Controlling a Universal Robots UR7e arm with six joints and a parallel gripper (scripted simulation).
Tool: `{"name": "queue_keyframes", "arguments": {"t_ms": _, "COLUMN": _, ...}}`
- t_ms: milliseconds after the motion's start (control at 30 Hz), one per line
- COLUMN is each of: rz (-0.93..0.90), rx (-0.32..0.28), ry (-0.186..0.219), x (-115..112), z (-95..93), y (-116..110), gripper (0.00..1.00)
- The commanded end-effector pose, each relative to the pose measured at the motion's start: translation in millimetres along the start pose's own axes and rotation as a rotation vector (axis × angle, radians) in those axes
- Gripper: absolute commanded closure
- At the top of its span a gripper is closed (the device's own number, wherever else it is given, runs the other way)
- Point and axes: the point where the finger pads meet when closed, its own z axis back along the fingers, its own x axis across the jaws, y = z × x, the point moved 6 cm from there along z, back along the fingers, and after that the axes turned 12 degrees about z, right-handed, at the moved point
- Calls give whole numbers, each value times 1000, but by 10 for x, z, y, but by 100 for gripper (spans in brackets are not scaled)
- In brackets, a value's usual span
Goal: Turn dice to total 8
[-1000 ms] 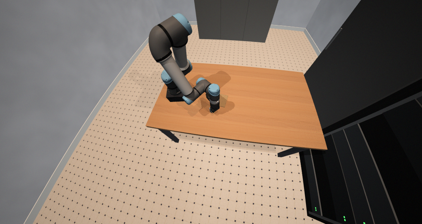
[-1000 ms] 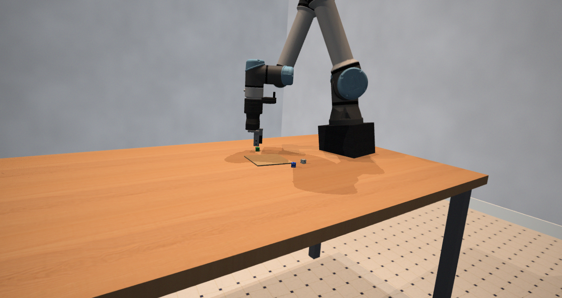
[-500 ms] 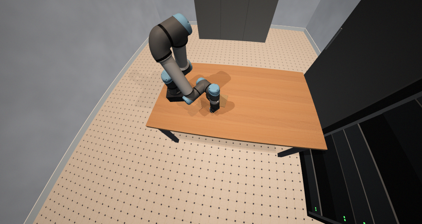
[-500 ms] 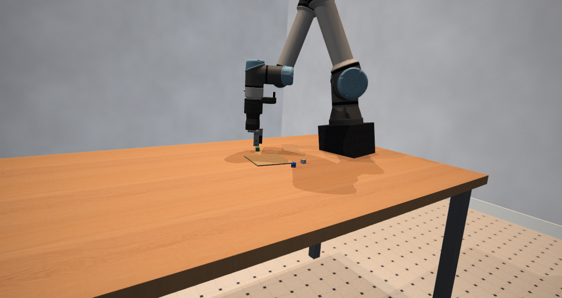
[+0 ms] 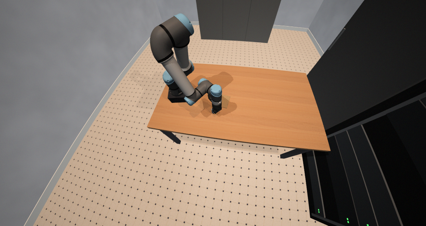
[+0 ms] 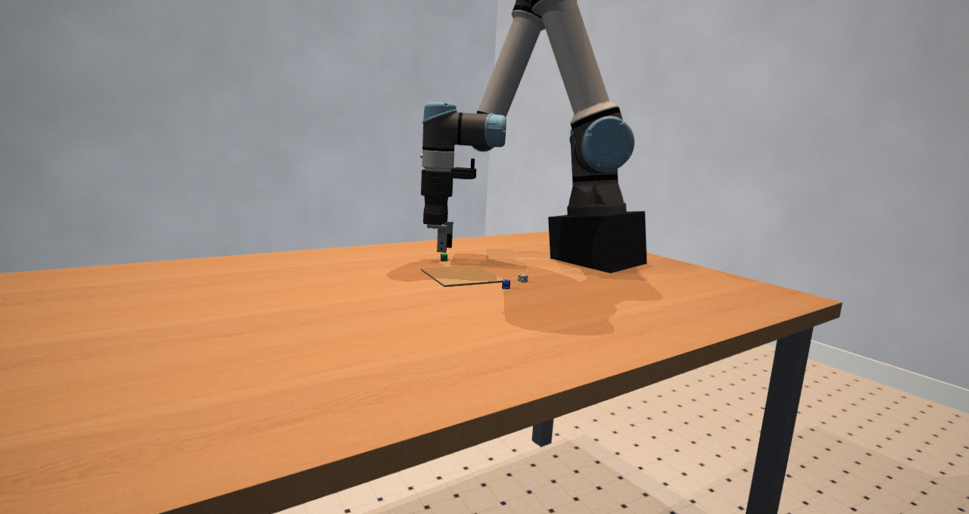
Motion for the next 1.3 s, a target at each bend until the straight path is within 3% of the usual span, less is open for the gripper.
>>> {"name": "queue_keyframes", "arguments": {"t_ms": 0, "rz": 0, "rx": -1, "ry": 0, "x": 0, "z": 3, "y": -3, "gripper": 0}}
{"name": "queue_keyframes", "arguments": {"t_ms": 400, "rz": 0, "rx": -1, "ry": 0, "x": 38, "z": 3, "y": 37, "gripper": 0}}
{"name": "queue_keyframes", "arguments": {"t_ms": 800, "rz": 0, "rx": -1, "ry": 0, "x": 263, "z": 3, "y": 276, "gripper": 0}}
{"name": "queue_keyframes", "arguments": {"t_ms": 1267, "rz": 0, "rx": -1, "ry": 0, "x": 819, "z": 2, "y": 868, "gripper": 0}}
